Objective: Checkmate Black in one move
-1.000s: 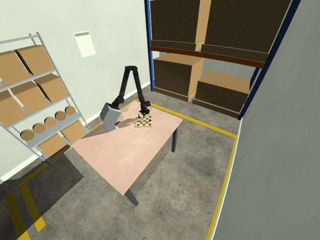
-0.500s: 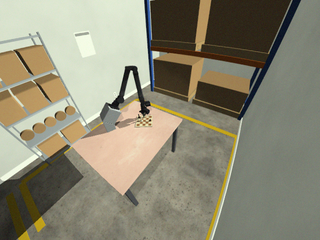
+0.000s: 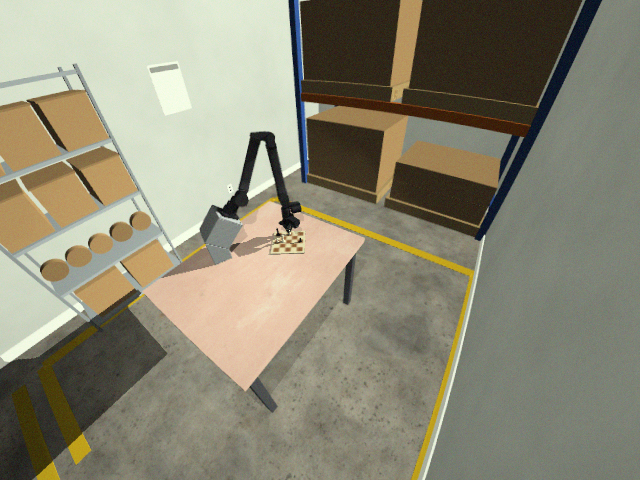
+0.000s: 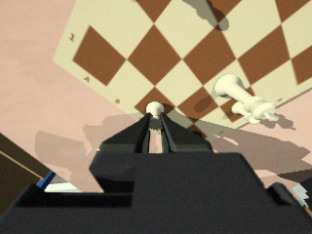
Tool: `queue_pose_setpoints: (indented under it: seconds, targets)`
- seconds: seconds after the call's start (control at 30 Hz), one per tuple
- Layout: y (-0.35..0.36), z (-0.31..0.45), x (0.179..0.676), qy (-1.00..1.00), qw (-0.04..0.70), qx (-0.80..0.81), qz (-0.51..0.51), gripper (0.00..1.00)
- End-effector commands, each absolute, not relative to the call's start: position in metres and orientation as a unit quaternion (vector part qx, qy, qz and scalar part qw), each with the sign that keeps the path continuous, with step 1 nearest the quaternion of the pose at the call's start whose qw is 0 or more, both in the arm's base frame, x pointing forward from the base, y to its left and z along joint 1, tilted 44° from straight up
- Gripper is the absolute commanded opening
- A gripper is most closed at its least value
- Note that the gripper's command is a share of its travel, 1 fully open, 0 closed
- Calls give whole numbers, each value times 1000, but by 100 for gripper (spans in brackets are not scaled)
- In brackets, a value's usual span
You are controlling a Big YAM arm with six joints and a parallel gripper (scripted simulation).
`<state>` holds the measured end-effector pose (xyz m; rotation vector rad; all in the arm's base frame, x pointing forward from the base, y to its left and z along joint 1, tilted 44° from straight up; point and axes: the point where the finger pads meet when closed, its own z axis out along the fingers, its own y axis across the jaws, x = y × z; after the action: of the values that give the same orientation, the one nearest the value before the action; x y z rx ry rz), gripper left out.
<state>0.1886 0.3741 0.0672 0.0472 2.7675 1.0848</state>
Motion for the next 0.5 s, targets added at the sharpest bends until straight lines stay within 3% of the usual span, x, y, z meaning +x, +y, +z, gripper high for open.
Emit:
queue_pose_setpoints:
  seconds: [0.0, 0.47]
  targets:
    - [381, 71, 185, 927, 80, 14, 366, 0]
    - [380, 69, 183, 928, 79, 15, 364, 0]
